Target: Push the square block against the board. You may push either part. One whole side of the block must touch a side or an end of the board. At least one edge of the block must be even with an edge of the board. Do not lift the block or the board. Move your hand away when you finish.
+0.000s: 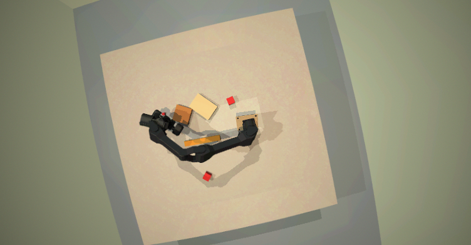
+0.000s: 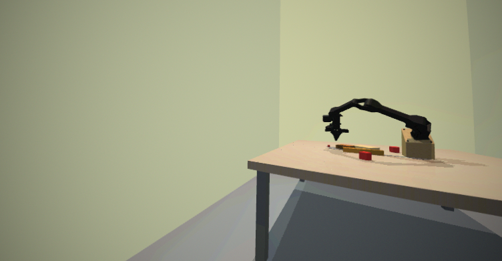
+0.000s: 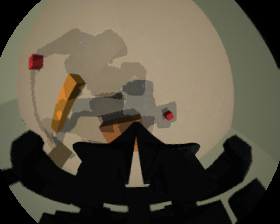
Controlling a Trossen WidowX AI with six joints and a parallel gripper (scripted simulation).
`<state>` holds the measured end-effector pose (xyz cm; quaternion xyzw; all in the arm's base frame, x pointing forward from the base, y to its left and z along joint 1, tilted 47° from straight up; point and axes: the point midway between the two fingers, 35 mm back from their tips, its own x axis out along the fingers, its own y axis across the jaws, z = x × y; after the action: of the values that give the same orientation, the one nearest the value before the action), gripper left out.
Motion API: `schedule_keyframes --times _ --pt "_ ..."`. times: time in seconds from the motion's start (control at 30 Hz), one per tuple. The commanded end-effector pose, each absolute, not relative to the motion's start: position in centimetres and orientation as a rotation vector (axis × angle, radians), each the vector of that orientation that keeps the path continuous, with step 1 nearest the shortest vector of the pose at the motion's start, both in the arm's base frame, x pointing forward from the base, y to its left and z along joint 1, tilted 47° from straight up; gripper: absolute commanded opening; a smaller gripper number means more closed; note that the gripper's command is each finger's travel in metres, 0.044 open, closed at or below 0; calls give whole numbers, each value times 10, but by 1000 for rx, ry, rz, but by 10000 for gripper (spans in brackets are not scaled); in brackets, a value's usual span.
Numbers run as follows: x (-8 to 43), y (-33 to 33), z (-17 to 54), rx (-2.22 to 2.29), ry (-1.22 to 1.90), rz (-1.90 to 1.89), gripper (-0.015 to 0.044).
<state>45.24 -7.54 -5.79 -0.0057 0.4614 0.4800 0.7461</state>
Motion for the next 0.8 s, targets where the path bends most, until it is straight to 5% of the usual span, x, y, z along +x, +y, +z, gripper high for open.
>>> schedule_keyframes --times 0.0,0.77 --pt "452 -85 -66 104 1090 970 0" --pt "442 -126 -111 747 1424 489 0"
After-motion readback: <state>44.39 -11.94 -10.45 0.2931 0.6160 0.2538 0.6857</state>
